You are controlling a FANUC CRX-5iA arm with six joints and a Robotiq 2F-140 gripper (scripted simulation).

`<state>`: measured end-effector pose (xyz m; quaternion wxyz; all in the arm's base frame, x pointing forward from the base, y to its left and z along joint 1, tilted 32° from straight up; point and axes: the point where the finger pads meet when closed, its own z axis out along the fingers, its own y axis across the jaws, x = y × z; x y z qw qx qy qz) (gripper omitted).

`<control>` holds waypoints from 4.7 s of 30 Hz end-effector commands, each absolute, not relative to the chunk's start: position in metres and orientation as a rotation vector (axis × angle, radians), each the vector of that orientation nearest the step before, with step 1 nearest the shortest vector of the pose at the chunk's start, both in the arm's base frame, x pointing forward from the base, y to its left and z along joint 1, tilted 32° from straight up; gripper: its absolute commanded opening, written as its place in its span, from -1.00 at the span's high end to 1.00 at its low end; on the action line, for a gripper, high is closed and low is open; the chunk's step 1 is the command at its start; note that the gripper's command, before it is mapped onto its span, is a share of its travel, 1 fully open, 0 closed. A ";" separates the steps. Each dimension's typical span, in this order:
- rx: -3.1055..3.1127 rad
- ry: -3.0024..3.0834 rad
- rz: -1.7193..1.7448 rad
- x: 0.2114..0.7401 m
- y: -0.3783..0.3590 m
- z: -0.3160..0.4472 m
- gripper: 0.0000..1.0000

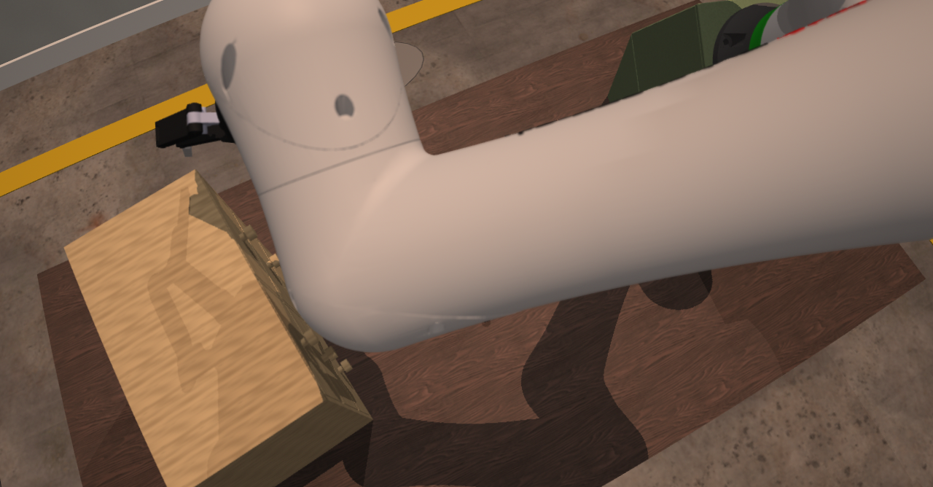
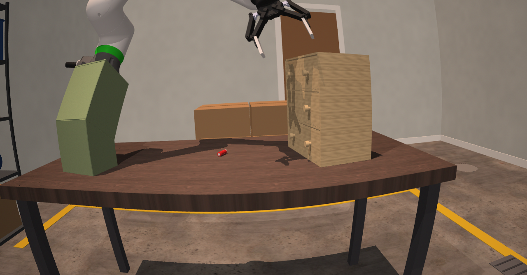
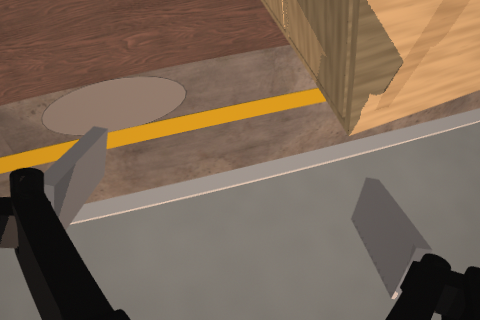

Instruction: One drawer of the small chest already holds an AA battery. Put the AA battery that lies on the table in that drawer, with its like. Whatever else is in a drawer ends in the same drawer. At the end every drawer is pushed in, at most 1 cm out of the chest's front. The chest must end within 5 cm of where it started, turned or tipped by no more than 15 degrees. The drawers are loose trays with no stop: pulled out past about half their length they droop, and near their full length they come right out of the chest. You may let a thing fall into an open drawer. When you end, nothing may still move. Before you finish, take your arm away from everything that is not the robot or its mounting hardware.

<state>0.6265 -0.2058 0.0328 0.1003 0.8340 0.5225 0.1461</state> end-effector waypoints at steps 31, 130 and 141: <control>3.317 0.611 0.374 0.468 -0.203 0.048 -1.00; 2.739 -0.289 1.243 0.602 -0.265 -0.221 -1.00; 2.696 -0.281 1.682 0.622 -0.192 -0.189 -1.00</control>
